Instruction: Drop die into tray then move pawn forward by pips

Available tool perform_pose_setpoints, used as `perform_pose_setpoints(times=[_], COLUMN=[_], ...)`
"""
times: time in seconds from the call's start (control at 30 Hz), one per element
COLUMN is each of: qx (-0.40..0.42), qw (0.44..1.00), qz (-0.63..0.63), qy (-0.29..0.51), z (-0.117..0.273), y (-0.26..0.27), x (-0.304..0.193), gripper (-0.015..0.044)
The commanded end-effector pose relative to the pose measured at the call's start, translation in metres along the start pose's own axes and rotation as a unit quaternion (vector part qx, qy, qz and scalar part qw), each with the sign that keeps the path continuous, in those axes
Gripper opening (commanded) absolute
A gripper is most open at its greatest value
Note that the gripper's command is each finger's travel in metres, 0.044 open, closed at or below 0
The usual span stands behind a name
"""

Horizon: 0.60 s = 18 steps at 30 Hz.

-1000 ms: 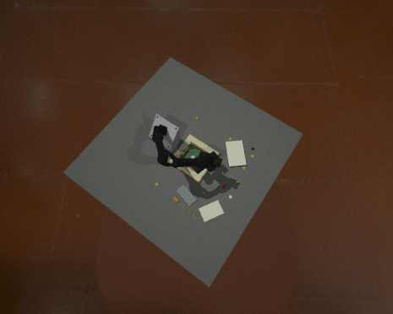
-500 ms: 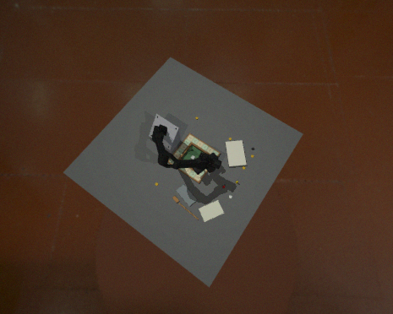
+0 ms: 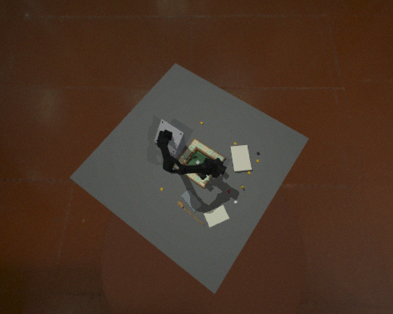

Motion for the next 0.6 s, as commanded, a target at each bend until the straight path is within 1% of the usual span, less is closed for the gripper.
perform_pose_setpoints(times=[0.0, 0.17, 0.23, 0.57], qx=[-0.001, -0.001, 0.000, 0.004], qw=[1.000, 1.000, 1.000, 1.000], qz=[0.002, 0.002, 0.002, 0.002], qy=[-0.001, -0.001, -0.001, 0.000], z=[0.000, 0.000, 0.004, 0.073], y=[0.000, 0.000, 0.001, 0.005], x=[0.000, 0.000, 0.001, 0.006], gripper=[0.0035, 0.0000, 0.0000, 0.0000])
Point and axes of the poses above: the point midway between the two fingers, 35 mm back from their tips, its own z axis back along the fingers, its own y axis across the jaws, x = y × z, the point moved 10 cm from there along z, back along the fingers, and after that the axes turned 6 degrees about -z, right-handed, at the moved point
